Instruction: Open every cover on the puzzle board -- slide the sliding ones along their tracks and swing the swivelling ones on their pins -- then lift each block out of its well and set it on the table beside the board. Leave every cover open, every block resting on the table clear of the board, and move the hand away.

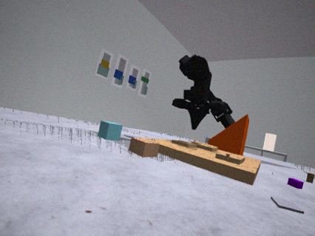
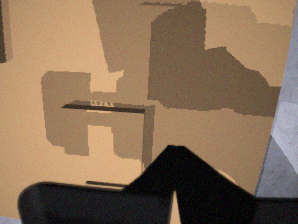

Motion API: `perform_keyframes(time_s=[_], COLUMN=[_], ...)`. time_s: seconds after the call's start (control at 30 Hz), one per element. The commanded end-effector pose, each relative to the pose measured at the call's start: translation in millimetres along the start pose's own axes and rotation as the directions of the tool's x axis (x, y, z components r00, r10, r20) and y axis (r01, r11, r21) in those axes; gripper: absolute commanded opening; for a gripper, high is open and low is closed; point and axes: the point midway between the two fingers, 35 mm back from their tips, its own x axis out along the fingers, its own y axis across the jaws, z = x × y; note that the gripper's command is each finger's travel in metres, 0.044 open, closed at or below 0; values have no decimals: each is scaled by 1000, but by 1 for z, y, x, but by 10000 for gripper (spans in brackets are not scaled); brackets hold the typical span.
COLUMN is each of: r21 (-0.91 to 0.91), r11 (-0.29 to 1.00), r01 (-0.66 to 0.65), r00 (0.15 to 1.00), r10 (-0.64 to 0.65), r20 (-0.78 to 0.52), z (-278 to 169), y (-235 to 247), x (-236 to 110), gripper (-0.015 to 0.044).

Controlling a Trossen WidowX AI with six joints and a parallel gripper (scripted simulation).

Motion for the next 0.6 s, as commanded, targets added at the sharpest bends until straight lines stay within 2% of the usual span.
perform_keyframes(time_s=[0.0,0.57], r21=[-7,-7], r11=[1000,1000], r01=[7,7], r00=[1000,1000], r10=[-7,-7], r20=[-5,-5], z=[-2,-2], y=[0,0], x=[5,22], gripper=[0,0])
